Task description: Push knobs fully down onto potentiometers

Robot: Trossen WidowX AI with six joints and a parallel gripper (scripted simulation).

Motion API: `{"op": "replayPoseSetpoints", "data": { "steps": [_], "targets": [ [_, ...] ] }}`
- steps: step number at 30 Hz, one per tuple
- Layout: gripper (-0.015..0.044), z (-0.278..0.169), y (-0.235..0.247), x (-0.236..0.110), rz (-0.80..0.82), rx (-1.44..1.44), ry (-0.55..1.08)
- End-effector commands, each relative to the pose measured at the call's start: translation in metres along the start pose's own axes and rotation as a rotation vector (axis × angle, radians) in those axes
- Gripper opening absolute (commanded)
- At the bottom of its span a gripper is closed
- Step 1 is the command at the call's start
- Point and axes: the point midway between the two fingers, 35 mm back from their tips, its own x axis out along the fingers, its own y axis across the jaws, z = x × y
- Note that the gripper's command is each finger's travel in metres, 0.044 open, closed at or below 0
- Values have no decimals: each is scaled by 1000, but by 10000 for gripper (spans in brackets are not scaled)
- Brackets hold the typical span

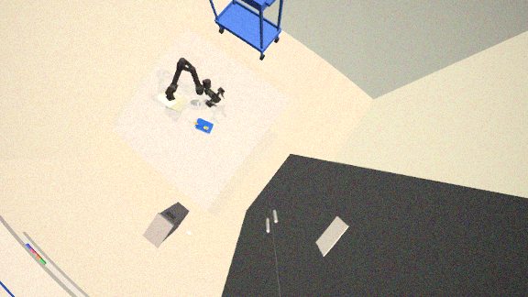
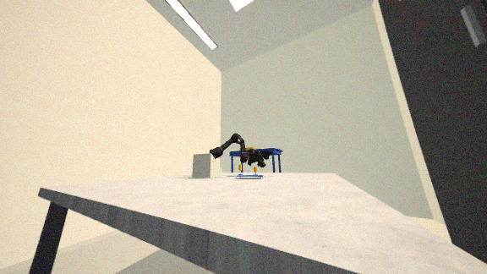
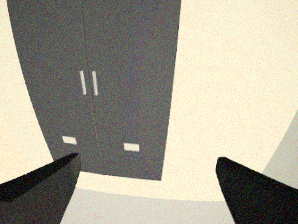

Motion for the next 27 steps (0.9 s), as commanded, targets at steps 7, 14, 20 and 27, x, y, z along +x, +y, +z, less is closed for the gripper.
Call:
{"op": "replayPoseSetpoints", "data": {
  "steps": [7, 14, 20, 27],
  "targets": [
    [216, 6, 11, 12, 23, -4, -34],
    [32, 19, 28, 30, 59, 4, -110],
    [0, 30, 45, 43, 100, 20, -181],
    [0, 42, 68, 56, 164, 51, -264]
  ]
}}
